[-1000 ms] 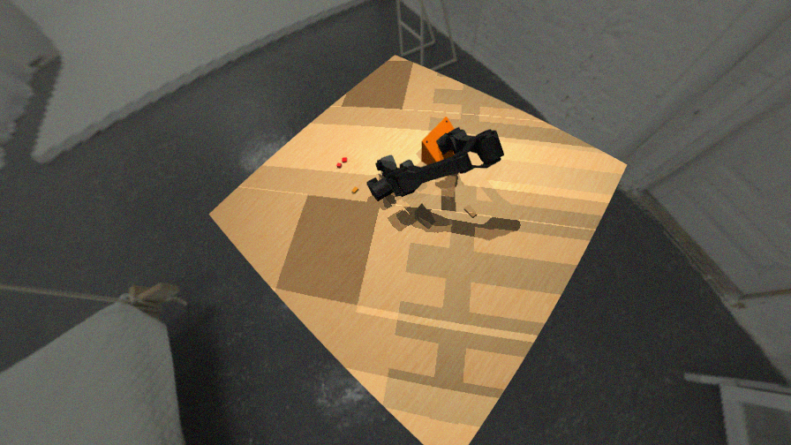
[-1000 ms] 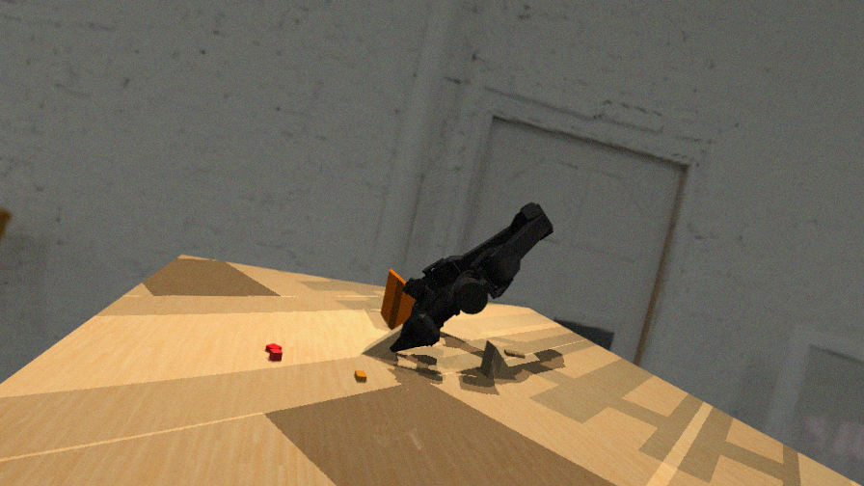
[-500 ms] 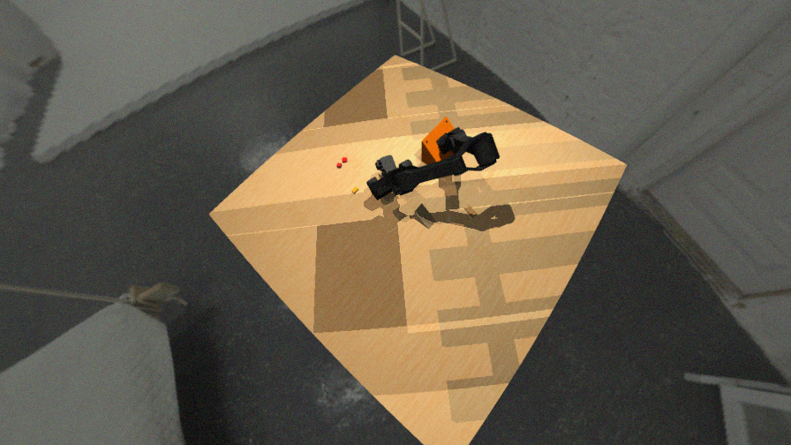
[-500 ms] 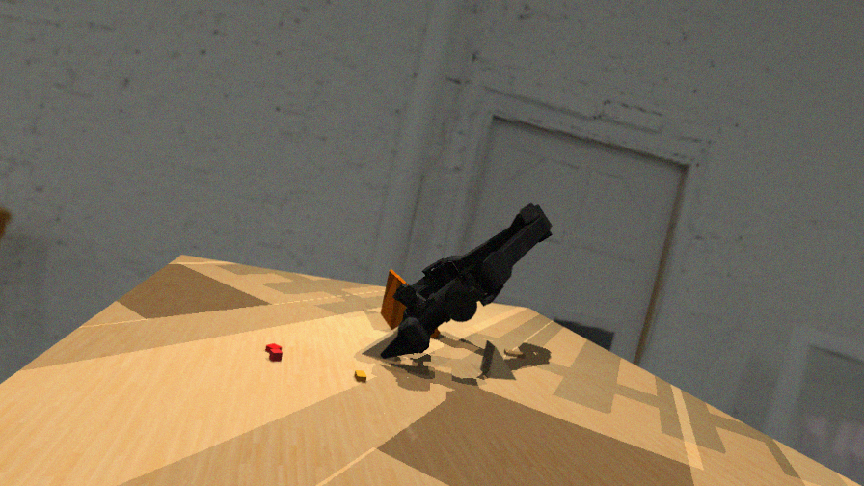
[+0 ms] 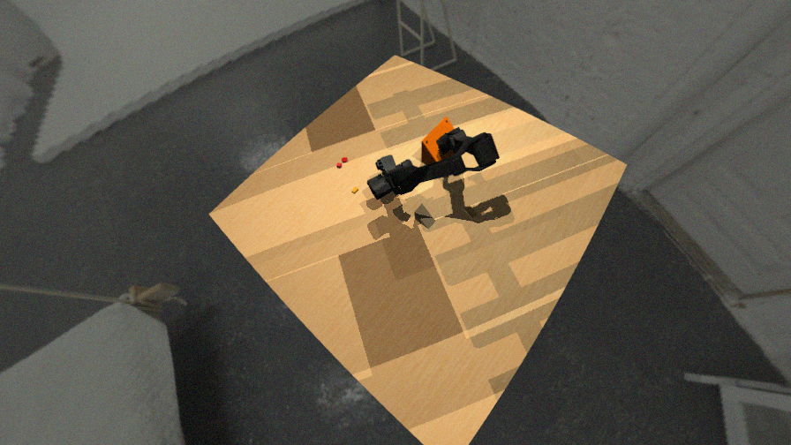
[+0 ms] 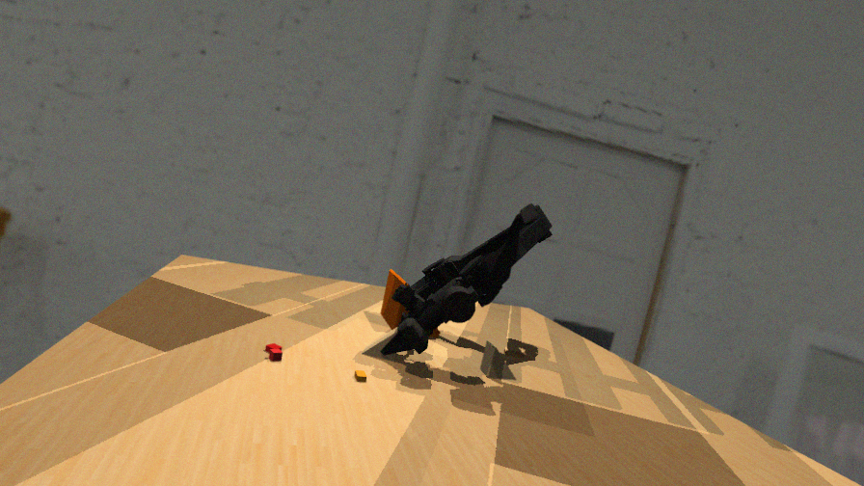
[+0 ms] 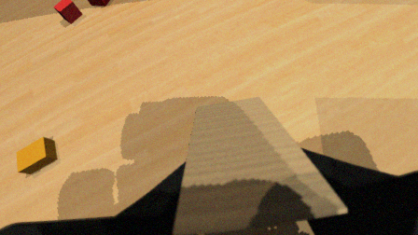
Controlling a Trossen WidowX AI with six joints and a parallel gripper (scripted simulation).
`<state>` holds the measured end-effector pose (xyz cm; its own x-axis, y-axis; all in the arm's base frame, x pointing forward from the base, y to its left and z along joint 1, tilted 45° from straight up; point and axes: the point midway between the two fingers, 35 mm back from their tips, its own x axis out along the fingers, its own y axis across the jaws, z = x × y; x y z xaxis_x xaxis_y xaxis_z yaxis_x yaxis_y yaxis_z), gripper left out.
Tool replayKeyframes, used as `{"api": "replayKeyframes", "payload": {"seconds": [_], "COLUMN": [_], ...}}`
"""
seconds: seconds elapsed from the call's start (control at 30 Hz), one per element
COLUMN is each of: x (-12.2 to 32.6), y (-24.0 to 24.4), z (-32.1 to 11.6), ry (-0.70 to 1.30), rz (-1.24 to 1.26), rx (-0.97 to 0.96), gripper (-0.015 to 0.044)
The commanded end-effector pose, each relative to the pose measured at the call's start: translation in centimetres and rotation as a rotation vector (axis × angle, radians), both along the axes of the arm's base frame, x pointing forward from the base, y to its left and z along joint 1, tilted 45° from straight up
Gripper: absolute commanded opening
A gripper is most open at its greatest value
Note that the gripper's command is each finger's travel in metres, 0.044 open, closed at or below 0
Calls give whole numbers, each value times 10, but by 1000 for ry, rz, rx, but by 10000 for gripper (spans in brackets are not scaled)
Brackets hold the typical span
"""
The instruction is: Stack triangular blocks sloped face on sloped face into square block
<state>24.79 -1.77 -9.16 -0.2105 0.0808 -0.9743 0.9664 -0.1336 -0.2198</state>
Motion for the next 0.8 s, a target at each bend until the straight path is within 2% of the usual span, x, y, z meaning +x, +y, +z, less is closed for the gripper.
{"api": "replayKeyframes", "payload": {"seconds": [0.0, 0.2, 0.33, 0.77], "x": [0, 0, -1, -4], "y": [0, -2, -4, -30], "z": [0, 2, 2, 3], "ry": [1, 0, -4, -53], "rz": [-6, 0, -12, -90], "rx": [-1, 0, 39, 371], "gripper": [157, 0, 0, 0]}}
